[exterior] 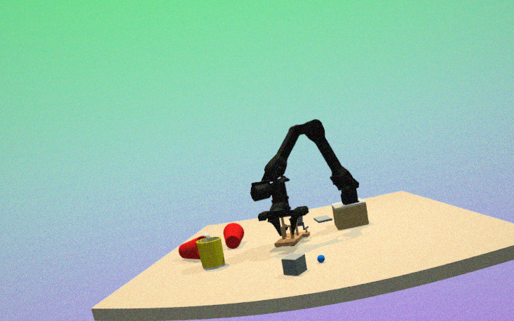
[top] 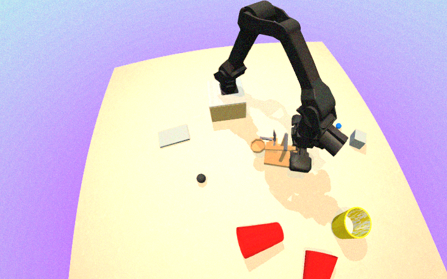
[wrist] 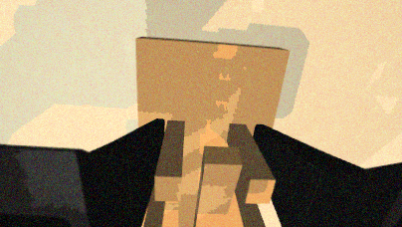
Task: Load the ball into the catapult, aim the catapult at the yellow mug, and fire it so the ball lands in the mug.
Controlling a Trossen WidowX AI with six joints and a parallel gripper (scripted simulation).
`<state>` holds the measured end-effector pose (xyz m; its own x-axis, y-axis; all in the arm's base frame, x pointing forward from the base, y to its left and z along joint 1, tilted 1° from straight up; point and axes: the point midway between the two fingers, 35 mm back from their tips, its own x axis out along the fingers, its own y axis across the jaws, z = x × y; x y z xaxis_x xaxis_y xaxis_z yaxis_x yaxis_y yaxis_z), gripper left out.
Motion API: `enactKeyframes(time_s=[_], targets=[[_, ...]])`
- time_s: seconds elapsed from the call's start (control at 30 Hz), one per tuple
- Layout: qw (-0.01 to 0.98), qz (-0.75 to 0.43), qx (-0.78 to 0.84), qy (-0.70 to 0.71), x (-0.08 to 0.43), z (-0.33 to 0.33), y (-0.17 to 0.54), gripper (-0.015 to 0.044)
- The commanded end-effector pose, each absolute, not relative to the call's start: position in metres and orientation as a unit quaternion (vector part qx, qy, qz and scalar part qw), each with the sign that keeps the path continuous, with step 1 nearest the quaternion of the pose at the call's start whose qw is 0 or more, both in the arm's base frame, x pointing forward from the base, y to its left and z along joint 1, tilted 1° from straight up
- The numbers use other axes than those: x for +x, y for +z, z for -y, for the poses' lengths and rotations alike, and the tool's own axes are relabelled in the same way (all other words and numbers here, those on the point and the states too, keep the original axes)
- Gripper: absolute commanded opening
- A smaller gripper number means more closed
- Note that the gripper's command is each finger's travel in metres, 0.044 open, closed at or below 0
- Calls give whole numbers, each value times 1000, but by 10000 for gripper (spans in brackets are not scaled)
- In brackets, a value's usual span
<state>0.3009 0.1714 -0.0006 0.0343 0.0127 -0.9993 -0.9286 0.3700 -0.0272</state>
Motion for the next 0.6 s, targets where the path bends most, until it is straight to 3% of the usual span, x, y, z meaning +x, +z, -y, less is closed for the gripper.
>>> enactKeyframes(time_s=[0.0, 0.43, 0.57], targets=[[602, -570, -400, 391, 302, -171, -4, 0], [598, -573, -400, 393, 301, -171, -14, 0], [598, -573, -400, 393, 301, -171, -14, 105]])
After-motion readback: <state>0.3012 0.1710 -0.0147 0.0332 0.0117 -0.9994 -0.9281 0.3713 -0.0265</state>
